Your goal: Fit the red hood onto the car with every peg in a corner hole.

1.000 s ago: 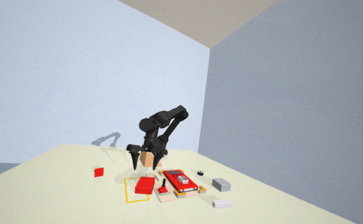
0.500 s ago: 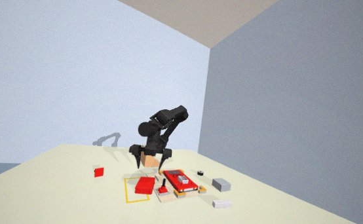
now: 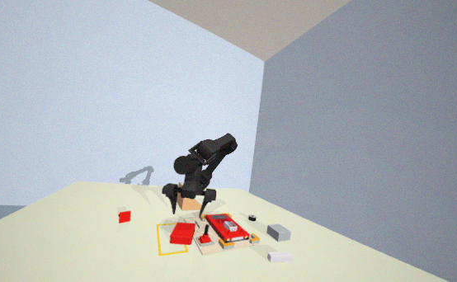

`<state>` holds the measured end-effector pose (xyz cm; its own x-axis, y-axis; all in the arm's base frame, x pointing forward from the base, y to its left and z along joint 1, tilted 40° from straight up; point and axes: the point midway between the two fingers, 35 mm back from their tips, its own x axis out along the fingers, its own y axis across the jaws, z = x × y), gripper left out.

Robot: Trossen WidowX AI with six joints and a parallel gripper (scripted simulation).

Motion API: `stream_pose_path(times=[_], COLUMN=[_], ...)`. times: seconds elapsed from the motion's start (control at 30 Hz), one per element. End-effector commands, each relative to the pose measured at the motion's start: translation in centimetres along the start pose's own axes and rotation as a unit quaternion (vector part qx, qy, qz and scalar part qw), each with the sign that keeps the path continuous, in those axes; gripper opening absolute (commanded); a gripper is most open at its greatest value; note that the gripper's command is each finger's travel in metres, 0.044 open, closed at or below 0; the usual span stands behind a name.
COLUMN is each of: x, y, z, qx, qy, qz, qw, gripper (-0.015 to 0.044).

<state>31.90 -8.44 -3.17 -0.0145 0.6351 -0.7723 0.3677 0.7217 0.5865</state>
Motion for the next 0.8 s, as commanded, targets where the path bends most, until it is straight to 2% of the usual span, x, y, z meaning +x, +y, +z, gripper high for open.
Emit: stream_pose_path(times=[0.0,0.77], x=[0.4,2.0], y=[0.0,-0.1], z=[0.0,0.0], qx=[0.002,0.002], qy=[0.001,0.001], qz=[0.001,0.001], qw=[1.0,1.0], gripper=[0.044,0.044])
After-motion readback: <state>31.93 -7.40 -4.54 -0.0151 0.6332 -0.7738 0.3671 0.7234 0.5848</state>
